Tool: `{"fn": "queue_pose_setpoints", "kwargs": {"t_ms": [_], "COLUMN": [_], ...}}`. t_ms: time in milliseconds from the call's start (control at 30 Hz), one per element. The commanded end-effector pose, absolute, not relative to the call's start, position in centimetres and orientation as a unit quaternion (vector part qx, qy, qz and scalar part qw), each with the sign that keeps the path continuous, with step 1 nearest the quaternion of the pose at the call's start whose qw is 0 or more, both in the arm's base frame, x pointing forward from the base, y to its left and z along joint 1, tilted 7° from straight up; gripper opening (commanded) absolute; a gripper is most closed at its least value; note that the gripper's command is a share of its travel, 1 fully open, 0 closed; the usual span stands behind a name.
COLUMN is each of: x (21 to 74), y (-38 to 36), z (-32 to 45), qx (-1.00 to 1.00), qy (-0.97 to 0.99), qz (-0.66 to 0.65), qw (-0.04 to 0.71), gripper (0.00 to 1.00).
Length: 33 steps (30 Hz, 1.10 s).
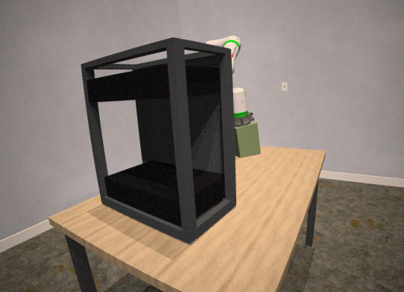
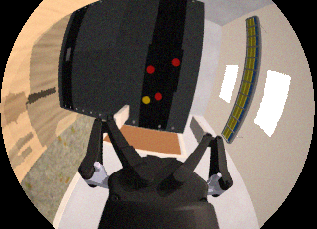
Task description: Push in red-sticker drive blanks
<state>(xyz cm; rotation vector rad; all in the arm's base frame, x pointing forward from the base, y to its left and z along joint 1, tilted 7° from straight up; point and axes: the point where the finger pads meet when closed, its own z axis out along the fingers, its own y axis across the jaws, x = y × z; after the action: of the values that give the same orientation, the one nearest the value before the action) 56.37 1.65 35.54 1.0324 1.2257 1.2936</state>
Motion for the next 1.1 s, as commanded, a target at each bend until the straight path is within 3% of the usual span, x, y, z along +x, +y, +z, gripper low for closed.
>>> {"fn": "queue_pose_setpoints", "kwargs": {"t_ms": [0,500,533,1067], "x": [56.37,56.37,56.37,56.37], "y": [1.66,1.66,1.66,1.66], "z": [35.57,35.57,35.57,35.57], "qx": [0.43,0.43,0.43,0.43], "qy": [0.51,0.51,0.51,0.51], "qz": [0.539,0.539,0.539,0.539], "qw": [0.515,0.515,0.515,0.515], "gripper": [1.0,1.0,0.0,0.0]}}
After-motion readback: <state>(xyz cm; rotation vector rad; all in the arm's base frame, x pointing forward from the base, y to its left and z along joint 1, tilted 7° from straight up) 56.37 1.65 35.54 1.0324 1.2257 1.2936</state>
